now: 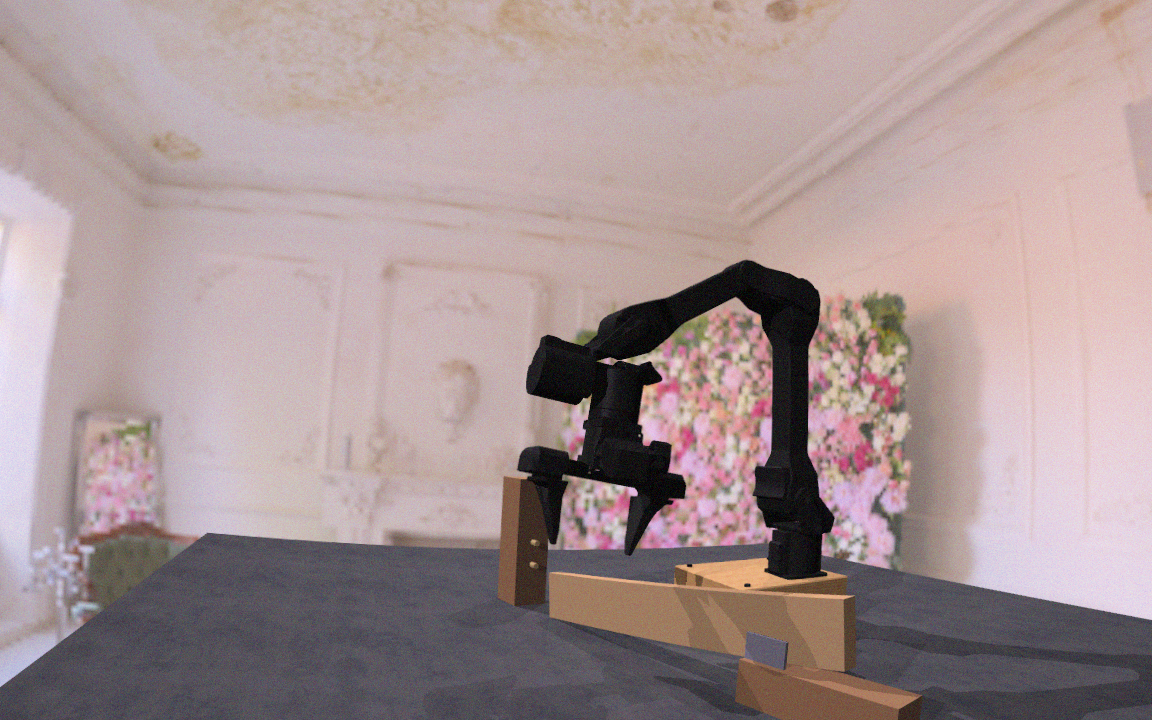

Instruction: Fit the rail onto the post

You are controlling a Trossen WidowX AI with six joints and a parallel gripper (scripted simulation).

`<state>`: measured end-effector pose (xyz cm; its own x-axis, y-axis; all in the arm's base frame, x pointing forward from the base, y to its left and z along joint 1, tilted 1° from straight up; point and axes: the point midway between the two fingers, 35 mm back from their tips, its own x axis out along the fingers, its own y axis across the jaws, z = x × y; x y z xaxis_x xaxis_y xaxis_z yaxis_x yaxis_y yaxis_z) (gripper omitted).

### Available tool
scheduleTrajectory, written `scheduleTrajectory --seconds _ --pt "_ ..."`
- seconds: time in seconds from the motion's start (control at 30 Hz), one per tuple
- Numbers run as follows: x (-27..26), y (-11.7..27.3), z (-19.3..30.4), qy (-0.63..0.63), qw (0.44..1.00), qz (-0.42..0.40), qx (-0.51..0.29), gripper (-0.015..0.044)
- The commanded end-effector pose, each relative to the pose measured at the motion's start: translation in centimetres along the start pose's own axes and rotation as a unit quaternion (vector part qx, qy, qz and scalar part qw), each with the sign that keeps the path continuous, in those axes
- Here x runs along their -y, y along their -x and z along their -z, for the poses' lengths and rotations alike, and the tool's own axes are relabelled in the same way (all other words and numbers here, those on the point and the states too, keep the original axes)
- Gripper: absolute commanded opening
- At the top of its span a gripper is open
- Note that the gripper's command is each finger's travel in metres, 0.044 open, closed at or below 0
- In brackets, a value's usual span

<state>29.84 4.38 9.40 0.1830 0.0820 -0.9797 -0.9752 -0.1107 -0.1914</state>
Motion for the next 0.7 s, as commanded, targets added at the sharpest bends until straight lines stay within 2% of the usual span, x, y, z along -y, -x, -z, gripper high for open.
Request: scheduleTrajectory --seconds 0.0,0.67 --pt "-3.3 -1.3 2.3 0.119 0.990 -0.077 -0.021 0.0440" --pt "-3.4 -2.9 2.3 0.119 0.990 -0.077 -0.021 0.0440"
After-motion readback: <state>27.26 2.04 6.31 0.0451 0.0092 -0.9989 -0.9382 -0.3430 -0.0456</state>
